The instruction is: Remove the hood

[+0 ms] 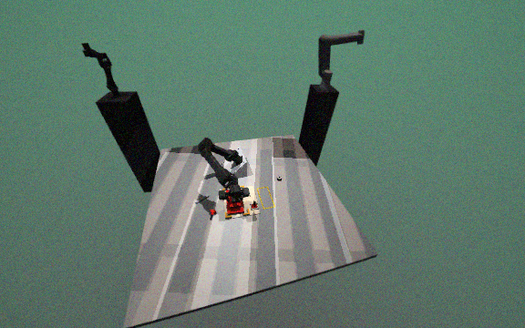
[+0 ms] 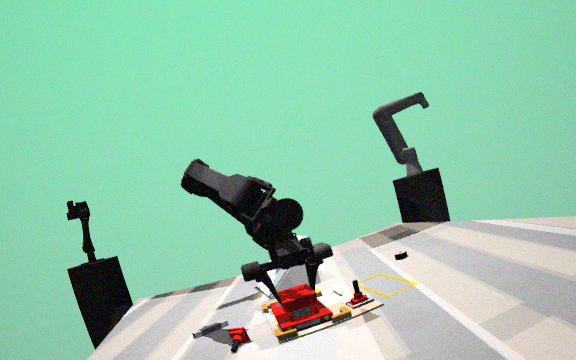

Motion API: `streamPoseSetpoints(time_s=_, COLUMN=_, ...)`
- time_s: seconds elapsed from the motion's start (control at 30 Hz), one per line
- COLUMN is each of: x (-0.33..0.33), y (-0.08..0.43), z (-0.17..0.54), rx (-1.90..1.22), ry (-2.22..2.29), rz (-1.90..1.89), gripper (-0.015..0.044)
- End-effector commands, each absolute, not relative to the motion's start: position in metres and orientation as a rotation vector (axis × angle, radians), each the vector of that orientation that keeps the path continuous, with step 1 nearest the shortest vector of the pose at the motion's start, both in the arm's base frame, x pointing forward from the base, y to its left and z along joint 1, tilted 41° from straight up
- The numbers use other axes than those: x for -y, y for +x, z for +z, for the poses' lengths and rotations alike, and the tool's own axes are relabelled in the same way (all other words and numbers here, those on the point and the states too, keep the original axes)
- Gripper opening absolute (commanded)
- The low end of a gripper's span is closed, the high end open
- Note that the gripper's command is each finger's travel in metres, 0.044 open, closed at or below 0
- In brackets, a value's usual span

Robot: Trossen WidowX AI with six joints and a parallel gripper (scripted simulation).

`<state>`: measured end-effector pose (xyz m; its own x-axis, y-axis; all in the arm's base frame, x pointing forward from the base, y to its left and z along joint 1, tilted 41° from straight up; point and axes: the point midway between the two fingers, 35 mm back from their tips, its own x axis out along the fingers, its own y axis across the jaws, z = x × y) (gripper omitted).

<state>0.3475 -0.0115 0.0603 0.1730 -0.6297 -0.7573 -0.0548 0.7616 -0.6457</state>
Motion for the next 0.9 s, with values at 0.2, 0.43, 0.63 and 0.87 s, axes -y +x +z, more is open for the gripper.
streamPoseSetpoints(time_s=0.2, x=-0.014, y=0.343, z=0.090, rx=-1.346, ry=-0.617, rz=-0.445, gripper=0.0000)
streamPoseSetpoints(time_s=0.43, x=-0.025, y=0.341, z=0.085, rx=-1.350, ry=-0.620, rz=-0.439, gripper=0.0000)
streamPoseSetpoints(time_s=0.63, x=-0.061, y=0.338, z=0.059, rx=-1.355, ry=-0.606, rz=-0.423, gripper=0.0000)
streamPoseSetpoints(time_s=0.87, x=-0.101, y=0.328, z=0.027, rx=-1.359, ry=-0.600, rz=-0.415, gripper=0.0000)
